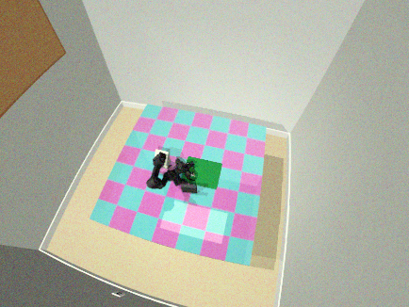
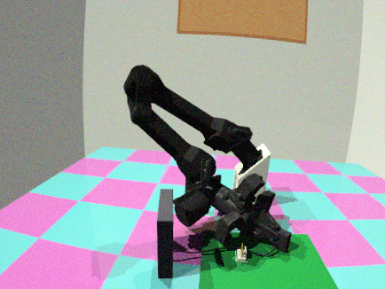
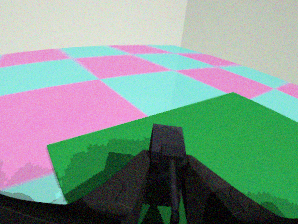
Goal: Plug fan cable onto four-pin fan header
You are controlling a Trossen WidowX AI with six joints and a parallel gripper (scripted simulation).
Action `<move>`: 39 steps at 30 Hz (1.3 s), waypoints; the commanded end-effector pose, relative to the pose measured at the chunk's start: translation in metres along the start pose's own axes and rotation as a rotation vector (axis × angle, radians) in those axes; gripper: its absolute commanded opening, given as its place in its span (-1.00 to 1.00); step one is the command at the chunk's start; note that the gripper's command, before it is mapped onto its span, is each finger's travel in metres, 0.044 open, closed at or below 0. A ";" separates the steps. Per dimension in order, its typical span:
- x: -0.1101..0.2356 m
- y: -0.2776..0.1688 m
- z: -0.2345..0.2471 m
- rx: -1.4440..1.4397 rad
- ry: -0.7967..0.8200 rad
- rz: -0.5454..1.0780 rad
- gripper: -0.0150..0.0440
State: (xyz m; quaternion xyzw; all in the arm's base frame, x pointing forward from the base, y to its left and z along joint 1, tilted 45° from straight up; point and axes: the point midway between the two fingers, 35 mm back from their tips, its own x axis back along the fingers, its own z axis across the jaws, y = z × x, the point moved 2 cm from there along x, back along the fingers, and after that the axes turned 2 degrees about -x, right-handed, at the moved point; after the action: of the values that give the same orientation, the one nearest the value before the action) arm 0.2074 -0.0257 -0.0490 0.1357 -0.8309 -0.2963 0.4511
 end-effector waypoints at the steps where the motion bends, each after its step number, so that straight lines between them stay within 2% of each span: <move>1: 0.000 0.000 0.000 0.000 0.000 0.000 -0.02; 24: 0.000 0.000 0.000 0.000 0.000 0.000 -0.02; 30: -0.002 0.003 0.001 -0.017 0.013 -0.007 0.52; 33: -0.015 0.022 0.015 -0.048 0.107 -0.055 0.78; 35: -0.022 0.024 0.018 -0.087 0.166 -0.029 0.96; 39: -0.033 0.024 0.020 -0.173 0.274 0.062 1.00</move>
State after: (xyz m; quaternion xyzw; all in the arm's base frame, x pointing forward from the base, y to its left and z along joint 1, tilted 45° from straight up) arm 0.2038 0.0042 -0.0550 0.1385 -0.7813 -0.3219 0.5165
